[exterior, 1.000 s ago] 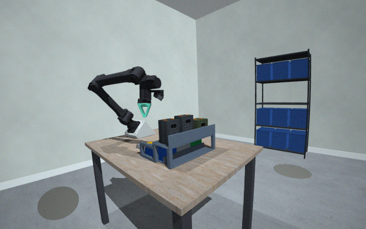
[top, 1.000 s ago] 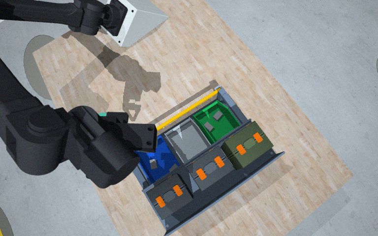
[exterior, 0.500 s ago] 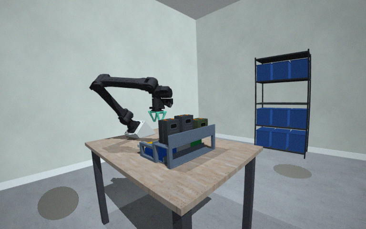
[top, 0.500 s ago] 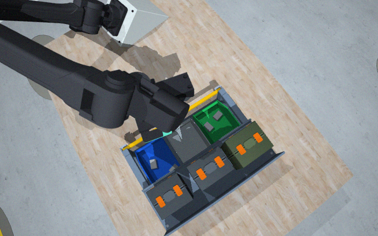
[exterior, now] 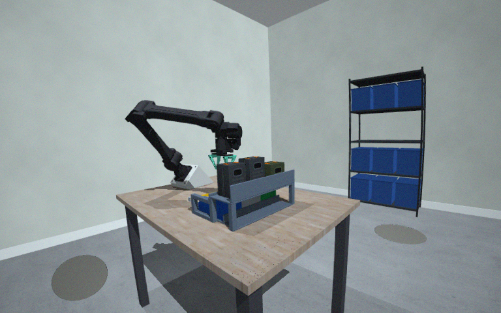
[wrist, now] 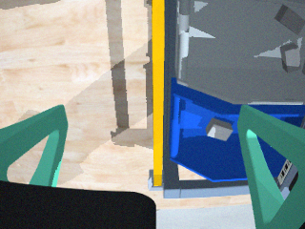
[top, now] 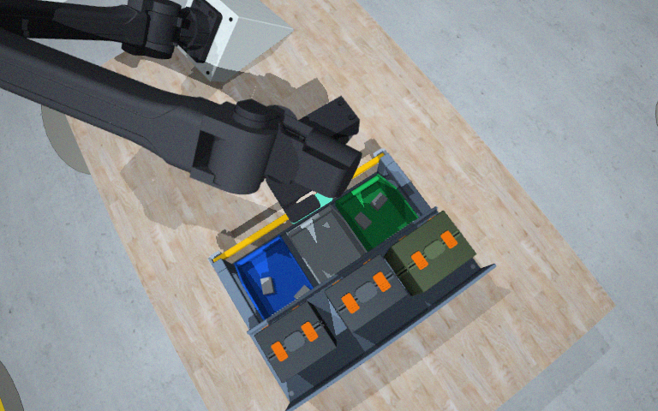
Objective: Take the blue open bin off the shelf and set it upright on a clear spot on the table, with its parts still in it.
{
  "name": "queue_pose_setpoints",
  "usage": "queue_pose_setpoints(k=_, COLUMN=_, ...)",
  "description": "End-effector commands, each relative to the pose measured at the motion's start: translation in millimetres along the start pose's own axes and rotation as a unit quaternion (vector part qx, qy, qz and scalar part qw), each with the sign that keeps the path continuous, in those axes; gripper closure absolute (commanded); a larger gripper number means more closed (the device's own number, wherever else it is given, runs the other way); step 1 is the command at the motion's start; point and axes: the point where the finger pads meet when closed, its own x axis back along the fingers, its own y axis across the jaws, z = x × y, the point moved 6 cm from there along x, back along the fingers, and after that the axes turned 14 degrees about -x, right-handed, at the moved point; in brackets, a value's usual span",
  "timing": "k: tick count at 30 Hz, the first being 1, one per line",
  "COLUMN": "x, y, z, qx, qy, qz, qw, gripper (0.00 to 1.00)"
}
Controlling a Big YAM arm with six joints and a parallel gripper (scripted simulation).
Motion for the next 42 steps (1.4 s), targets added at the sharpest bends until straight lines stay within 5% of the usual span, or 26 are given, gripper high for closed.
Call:
queue_pose_setpoints(k=1, x=13.7, y=-14.1, z=-8.2, qx=0.001, qy=-0.016, qz=0.018, qw=1.000, gripper=1.00)
queue_pose_setpoints(k=34, x=14.3, y=-12.6, z=-6.2, qx=0.000, qy=-0.016, qz=0.019, qw=1.000, gripper=1.00)
queue_pose_setpoints(k=37, x=-15.5, y=-3.5, z=-3.0, qx=0.007, qy=0.000, qz=-0.003, qw=1.000, gripper=1.00)
queue_pose_setpoints(k=42, x=-42.2, y=-3.8, z=-3.4, qx=0.007, qy=0.001, qz=-0.003, qw=1.000, gripper=1.00)
